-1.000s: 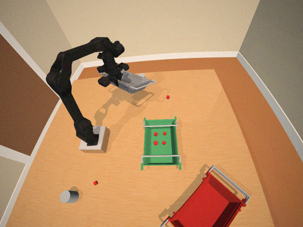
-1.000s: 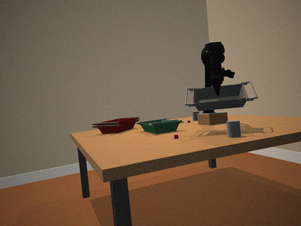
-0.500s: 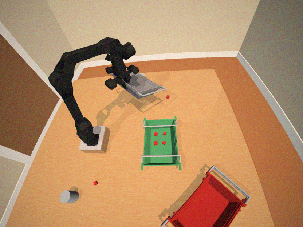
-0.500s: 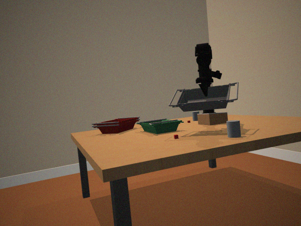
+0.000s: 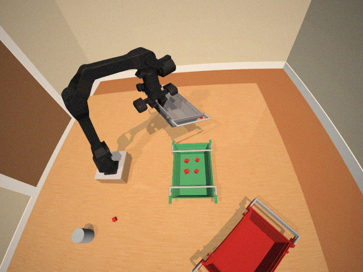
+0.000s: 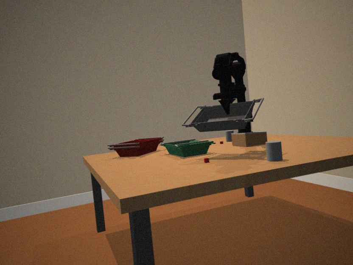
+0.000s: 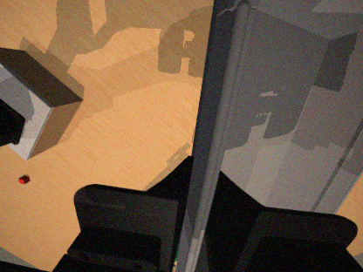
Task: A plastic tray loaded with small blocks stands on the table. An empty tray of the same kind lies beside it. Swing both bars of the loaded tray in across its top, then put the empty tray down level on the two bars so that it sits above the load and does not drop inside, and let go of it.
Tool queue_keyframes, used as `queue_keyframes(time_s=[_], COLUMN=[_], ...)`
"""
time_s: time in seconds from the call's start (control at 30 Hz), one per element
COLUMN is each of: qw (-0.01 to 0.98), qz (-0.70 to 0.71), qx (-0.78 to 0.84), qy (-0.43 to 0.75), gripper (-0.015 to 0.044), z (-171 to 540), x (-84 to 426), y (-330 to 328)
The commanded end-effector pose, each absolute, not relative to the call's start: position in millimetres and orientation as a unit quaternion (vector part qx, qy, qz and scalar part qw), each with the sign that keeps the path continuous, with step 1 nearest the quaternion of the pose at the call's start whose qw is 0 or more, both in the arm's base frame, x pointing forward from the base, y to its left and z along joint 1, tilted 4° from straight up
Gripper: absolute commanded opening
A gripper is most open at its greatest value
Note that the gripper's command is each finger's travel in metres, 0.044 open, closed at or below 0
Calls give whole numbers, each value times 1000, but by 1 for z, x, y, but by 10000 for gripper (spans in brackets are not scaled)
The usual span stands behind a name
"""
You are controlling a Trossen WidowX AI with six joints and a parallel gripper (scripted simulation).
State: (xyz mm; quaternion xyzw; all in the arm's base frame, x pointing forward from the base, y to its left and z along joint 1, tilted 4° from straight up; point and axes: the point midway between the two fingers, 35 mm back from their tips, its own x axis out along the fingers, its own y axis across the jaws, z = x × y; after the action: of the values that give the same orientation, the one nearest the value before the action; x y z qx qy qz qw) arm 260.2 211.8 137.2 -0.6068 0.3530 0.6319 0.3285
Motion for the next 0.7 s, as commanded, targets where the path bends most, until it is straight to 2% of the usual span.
queue_keyframes(time_s=[0.0, 0.67], qw=[345, 407], qz=[620, 575], qx=[-605, -566], qy=[361, 428], gripper=[0, 0], z=[141, 140], x=[273, 313], y=[199, 126])
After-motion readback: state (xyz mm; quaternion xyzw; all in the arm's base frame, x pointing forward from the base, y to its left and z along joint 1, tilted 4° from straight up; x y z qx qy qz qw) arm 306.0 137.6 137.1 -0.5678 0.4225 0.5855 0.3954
